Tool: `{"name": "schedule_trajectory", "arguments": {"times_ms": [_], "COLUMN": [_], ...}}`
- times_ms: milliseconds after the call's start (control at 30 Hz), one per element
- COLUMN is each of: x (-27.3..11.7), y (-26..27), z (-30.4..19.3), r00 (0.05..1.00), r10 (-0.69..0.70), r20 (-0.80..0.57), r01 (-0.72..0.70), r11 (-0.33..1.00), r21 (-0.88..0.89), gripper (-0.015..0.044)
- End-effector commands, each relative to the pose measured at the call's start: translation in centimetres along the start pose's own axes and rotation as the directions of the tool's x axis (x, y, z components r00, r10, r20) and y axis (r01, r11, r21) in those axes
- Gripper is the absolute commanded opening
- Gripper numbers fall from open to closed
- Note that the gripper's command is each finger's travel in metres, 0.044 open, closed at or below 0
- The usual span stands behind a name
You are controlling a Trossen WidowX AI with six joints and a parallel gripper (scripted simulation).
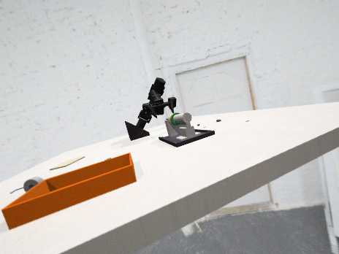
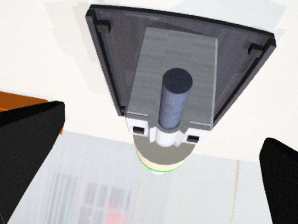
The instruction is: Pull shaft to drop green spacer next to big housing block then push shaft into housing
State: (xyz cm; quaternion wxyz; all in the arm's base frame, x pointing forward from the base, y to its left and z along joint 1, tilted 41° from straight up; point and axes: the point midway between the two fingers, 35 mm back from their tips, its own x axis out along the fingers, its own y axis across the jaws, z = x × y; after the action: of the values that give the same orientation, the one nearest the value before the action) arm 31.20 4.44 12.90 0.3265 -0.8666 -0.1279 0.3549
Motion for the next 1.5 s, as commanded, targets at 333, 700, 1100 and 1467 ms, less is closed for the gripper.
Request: {"name": "schedule_trajectory", "arguments": {"times_ms": [333,700,1100,1467], "x": [0.30,0.30,0.30,0.74], "y": [-0.11,-0.11,-0.11,-0.13], "z": [0.58,0.58,0.58,0.17], "r00": [1.000,1.000,1.000,1.000], "r10": [-0.022,-0.022,-0.022,-0.022], "r20": [0.021,0.021,0.021,0.021], "r01": [0.022,0.022,0.022,0.022], "r11": [0.999,0.999,0.999,0.999], "r21": [-0.025,-0.025,-0.025,-0.025], "gripper": [0.0440,0.0440,0.0440,0.0440]}}
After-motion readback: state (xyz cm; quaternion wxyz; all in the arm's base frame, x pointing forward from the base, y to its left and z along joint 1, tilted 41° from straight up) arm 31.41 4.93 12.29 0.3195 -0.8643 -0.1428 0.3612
